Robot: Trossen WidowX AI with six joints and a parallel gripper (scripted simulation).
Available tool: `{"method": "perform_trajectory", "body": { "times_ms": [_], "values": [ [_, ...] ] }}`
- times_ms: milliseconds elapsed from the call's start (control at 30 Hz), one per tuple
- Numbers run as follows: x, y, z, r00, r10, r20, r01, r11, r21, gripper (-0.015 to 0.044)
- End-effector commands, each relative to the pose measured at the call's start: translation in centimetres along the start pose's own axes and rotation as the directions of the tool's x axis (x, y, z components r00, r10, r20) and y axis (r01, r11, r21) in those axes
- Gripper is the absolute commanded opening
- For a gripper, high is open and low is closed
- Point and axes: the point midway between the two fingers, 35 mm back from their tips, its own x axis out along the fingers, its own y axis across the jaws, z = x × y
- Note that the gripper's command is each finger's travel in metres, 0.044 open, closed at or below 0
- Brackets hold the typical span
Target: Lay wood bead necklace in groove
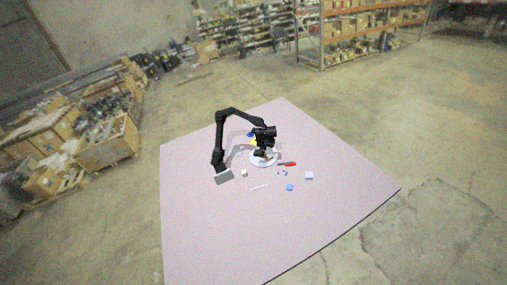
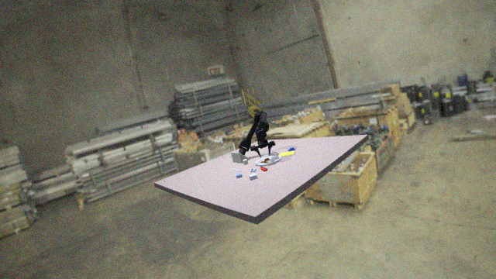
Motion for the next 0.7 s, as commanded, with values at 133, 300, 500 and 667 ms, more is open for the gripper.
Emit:
{"method": "perform_trajectory", "body": {
  "times_ms": [133, 300, 500, 667],
  "values": [
    [-1.0, 0.0, -2.1, 1.000, -0.008, -0.005, 0.003, 0.797, -0.604, 0.0310],
    [-1.0, 0.0, -2.1, 1.000, -0.008, -0.005, 0.003, 0.797, -0.604, 0.0310],
    [-0.3, 0.0, -2.1, 1.000, -0.008, -0.005, 0.003, 0.797, -0.604, 0.0310],
    [-0.4, 0.1, -2.0, 1.000, -0.004, 0.002, 0.004, 0.797, -0.603, 0.0310]
  ]
}}
